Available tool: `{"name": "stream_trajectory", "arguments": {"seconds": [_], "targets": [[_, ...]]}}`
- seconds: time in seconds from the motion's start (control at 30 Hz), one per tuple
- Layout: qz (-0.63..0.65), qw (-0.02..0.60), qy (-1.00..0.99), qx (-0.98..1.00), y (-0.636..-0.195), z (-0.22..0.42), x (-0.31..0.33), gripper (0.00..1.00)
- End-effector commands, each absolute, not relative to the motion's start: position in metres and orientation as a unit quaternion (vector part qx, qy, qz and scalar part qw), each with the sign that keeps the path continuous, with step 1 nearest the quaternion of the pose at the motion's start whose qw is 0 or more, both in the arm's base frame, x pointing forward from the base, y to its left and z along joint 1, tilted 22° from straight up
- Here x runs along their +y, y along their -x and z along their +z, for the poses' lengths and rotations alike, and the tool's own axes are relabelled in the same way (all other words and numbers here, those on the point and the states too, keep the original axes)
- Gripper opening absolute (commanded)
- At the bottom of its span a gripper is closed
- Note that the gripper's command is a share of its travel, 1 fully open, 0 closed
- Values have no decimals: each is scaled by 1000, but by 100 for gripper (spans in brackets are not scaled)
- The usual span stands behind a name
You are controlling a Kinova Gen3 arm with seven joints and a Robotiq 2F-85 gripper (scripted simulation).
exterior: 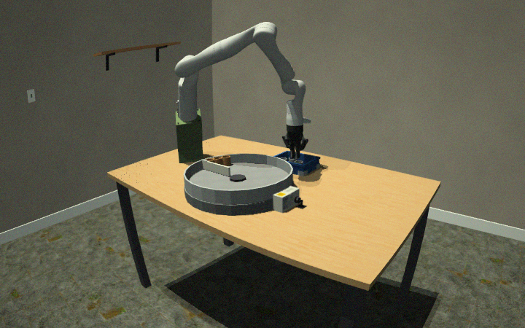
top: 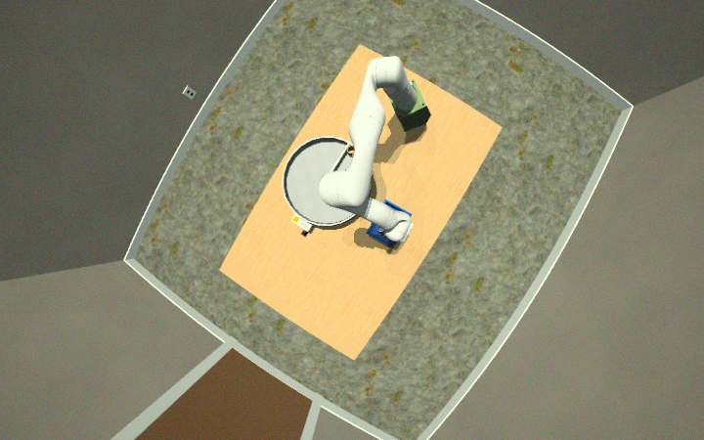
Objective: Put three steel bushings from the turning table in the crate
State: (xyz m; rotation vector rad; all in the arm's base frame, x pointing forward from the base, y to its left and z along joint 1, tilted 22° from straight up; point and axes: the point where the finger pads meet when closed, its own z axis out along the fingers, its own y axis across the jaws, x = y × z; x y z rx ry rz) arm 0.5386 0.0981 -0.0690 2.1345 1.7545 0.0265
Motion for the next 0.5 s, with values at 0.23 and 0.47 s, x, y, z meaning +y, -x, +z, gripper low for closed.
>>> {"name": "stream_trajectory", "arguments": {"seconds": [0.23,0.47], "targets": [[12,189,-758,624,-540,-65,100,19],[12,189,-758,624,-539,-63,100,19]]}}
